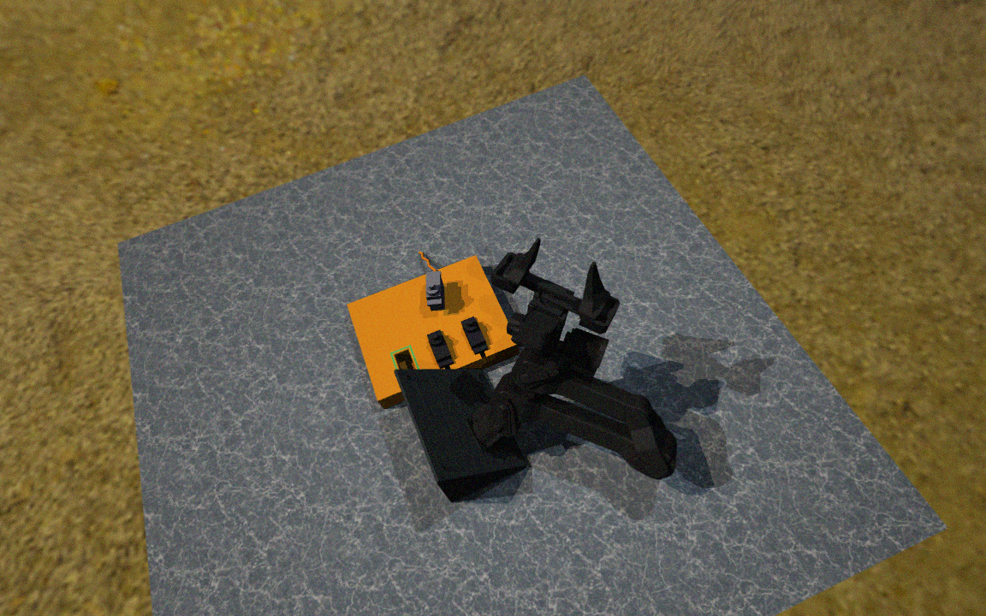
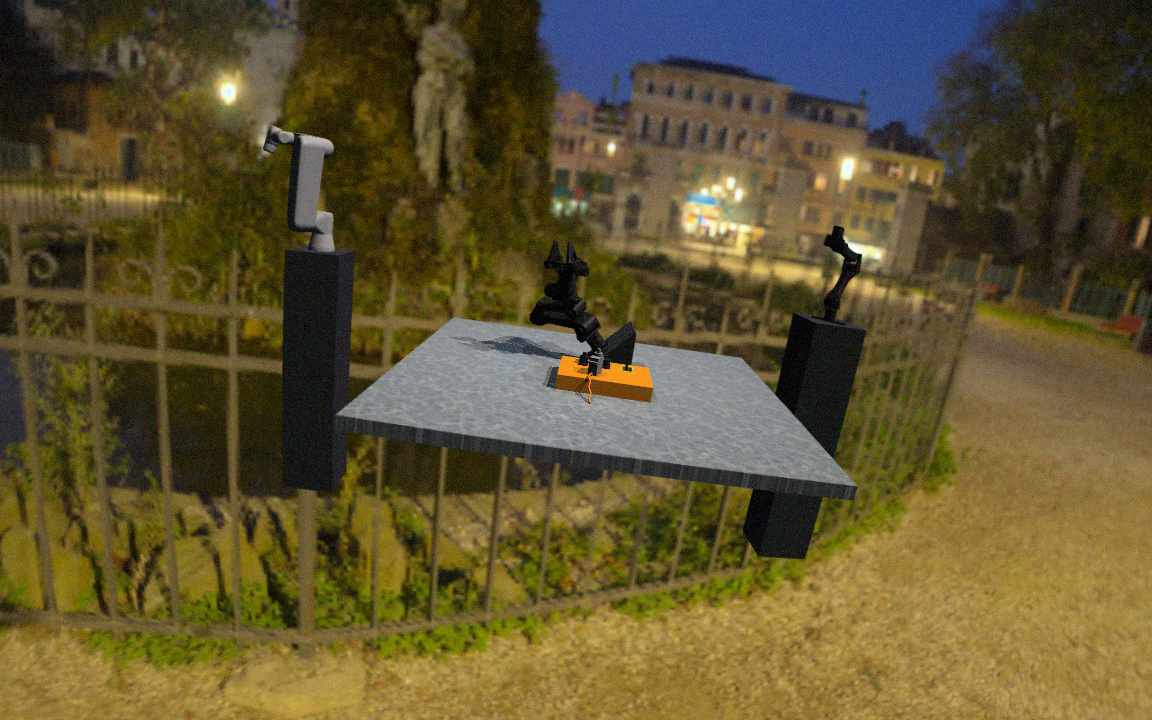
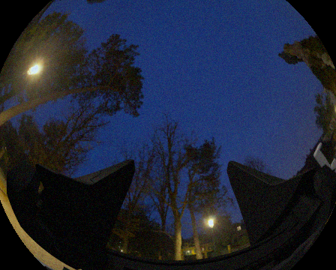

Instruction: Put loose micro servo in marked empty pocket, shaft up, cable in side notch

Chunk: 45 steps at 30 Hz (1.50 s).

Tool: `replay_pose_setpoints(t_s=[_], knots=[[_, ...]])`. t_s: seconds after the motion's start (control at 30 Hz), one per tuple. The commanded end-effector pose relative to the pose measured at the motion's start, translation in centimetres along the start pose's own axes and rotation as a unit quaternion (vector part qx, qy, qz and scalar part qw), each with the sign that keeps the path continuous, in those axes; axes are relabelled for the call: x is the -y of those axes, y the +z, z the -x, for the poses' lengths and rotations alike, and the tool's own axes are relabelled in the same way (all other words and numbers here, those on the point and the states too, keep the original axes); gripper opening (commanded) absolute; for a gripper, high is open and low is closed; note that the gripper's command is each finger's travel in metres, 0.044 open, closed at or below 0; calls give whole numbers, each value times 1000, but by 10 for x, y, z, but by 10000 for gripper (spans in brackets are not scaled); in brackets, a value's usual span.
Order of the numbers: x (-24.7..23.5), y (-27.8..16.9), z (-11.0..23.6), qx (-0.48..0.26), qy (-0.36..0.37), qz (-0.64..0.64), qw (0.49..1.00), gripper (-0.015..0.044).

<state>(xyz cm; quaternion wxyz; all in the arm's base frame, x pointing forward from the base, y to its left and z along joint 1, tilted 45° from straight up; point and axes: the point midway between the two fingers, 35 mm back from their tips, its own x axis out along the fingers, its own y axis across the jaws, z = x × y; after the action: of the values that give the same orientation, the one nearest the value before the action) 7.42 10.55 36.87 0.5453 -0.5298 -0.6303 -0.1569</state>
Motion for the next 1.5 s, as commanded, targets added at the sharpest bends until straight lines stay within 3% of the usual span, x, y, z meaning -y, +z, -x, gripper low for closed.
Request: replay_pose_setpoints(t_s=[0.0, 0.2, 0.77, 1.47], knots=[[-1, 0, 0, 0, 1, 0, 1000, 426], [-20, -6, -10, -11, 43, -9, 999, 440], [-142, -37, -32, -61, 298, -17, 952, 440], [-270, -59, 15, -78, 597, 8, 798, 440]])
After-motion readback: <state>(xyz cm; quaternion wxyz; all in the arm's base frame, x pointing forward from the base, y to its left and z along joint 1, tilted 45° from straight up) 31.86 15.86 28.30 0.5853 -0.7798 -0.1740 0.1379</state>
